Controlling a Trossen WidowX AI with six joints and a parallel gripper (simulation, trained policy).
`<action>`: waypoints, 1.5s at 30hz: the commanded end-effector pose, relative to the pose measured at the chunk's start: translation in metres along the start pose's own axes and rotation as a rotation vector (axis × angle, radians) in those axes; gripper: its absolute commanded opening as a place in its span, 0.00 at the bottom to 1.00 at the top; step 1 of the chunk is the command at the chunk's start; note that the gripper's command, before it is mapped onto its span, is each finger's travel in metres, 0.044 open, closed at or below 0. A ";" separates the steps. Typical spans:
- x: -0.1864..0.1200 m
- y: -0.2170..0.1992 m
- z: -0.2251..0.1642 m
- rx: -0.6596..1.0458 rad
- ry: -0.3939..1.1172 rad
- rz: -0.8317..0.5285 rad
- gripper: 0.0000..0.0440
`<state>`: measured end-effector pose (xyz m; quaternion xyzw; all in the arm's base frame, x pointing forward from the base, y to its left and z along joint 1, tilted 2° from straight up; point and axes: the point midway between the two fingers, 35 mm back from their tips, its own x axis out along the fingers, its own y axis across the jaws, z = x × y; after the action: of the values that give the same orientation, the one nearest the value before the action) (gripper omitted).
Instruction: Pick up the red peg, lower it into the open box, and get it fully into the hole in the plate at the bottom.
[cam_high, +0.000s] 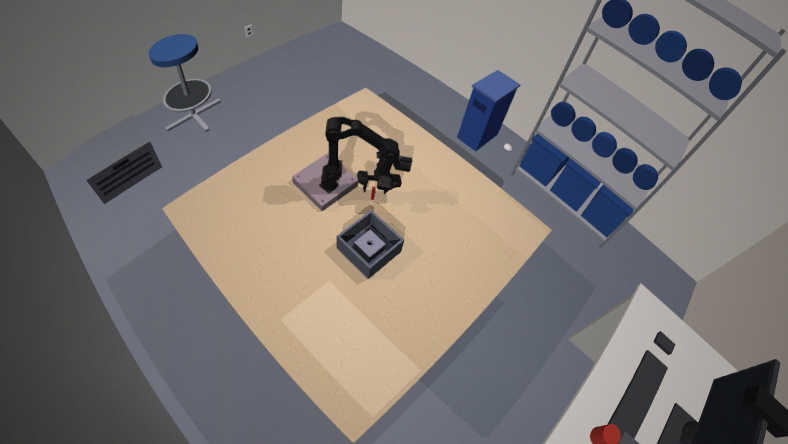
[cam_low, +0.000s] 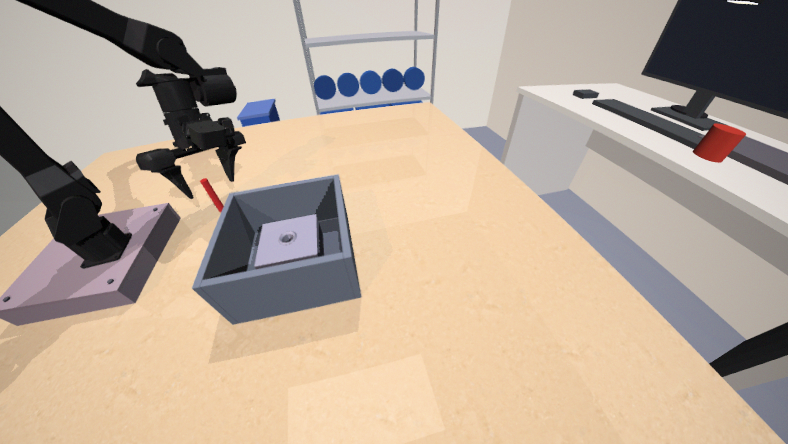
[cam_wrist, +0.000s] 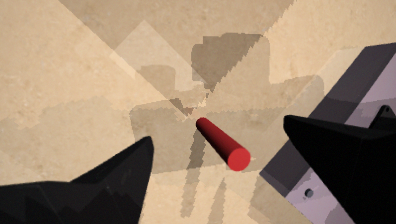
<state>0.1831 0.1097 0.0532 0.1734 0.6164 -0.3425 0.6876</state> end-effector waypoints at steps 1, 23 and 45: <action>0.018 0.001 -0.003 -0.008 -0.012 0.003 1.00; 0.057 -0.013 -0.012 -0.038 0.026 -0.101 0.00; -0.034 -0.027 0.053 -0.011 -0.153 -0.062 0.00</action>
<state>0.1969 0.0697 0.0868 0.1190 0.5804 -0.3677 0.7168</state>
